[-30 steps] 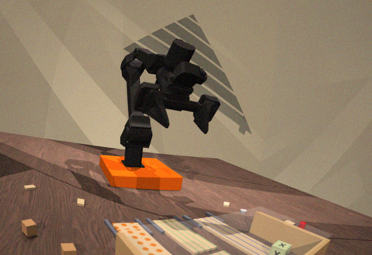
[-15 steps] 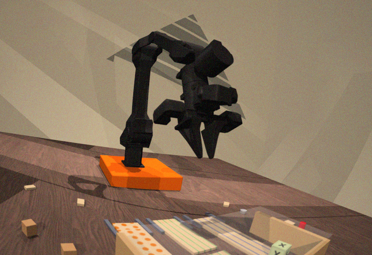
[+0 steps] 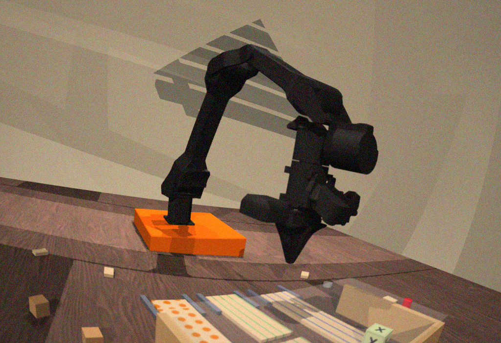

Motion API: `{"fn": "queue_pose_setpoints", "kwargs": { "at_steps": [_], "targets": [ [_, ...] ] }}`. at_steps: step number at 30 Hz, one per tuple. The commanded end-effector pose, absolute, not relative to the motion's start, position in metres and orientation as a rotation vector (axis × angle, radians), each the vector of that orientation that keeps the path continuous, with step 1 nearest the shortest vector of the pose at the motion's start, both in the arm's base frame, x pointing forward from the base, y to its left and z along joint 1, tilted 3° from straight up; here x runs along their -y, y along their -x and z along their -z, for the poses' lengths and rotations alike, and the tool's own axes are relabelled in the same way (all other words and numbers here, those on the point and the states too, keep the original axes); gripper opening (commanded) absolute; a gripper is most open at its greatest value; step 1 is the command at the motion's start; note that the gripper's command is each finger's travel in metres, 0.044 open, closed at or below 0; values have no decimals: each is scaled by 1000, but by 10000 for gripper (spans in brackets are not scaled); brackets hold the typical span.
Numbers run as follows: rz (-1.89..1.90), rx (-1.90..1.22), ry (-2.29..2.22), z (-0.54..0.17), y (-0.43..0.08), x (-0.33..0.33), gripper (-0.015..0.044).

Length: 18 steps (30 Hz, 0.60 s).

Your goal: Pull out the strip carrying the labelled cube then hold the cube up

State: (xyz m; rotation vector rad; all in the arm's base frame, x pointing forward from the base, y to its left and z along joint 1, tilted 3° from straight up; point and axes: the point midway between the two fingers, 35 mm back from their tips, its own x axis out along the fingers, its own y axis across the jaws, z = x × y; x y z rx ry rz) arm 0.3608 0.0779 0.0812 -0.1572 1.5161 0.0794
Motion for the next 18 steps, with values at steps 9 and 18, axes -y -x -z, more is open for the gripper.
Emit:
{"fn": "queue_pose_setpoints", "kwargs": {
  "at_steps": [9, 18],
  "targets": [
    [-79, -1522, 152, -67, -365, -80, 0],
    [-79, -1522, 152, -53, -367, -80, 0]
  ]
}}
